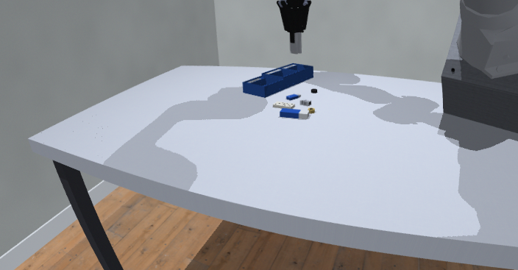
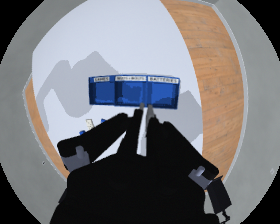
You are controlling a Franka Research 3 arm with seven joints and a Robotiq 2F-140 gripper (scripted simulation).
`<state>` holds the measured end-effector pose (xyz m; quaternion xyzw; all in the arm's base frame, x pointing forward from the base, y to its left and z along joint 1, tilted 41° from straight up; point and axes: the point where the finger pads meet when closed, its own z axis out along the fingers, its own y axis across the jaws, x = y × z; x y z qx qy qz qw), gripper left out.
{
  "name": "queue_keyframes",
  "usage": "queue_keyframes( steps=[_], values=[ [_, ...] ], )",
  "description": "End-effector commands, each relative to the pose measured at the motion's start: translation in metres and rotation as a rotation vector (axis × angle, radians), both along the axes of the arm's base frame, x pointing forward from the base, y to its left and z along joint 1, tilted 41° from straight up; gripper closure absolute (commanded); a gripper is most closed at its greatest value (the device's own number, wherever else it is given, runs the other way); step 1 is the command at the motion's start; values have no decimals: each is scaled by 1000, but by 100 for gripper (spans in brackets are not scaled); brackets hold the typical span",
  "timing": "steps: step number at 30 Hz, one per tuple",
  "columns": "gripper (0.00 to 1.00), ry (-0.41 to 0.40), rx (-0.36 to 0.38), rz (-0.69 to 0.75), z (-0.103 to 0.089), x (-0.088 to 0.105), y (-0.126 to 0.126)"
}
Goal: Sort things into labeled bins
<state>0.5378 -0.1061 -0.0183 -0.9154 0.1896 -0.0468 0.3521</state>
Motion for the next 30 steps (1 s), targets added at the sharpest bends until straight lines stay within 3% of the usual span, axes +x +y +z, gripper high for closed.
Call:
queue_keyframes(
  steps=[1,5,13,30],
  values=[
    [95,40,2,-34,-25,13,-14],
    [95,40,2,-34,-50,28,-28],
    [95,40,2,-34,-51,29,-28],
    [95,40,2,-34,-82,37,-4]
  ],
)
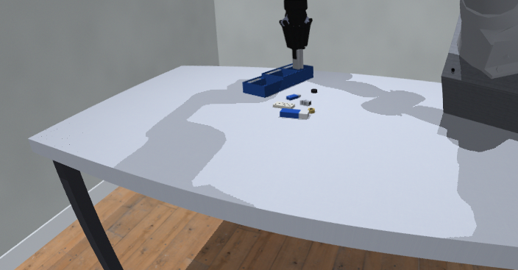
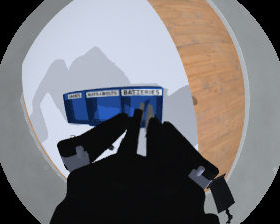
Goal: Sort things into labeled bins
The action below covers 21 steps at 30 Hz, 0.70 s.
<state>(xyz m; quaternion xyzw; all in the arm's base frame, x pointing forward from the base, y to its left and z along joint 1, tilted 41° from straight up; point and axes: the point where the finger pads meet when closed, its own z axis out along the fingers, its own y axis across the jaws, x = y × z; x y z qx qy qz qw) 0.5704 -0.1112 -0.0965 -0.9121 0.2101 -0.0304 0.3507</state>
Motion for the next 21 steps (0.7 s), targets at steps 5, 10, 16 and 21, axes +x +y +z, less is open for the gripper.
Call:
queue_keyframes(
  steps=[5,10,16,21],
  values=[
    [95,-5,-6,-7,-13,7,9],
    [95,-5,-6,-7,-13,7,9],
    [95,-5,-6,-7,-13,7,9],
    [95,-5,-6,-7,-13,7,9]
  ],
)
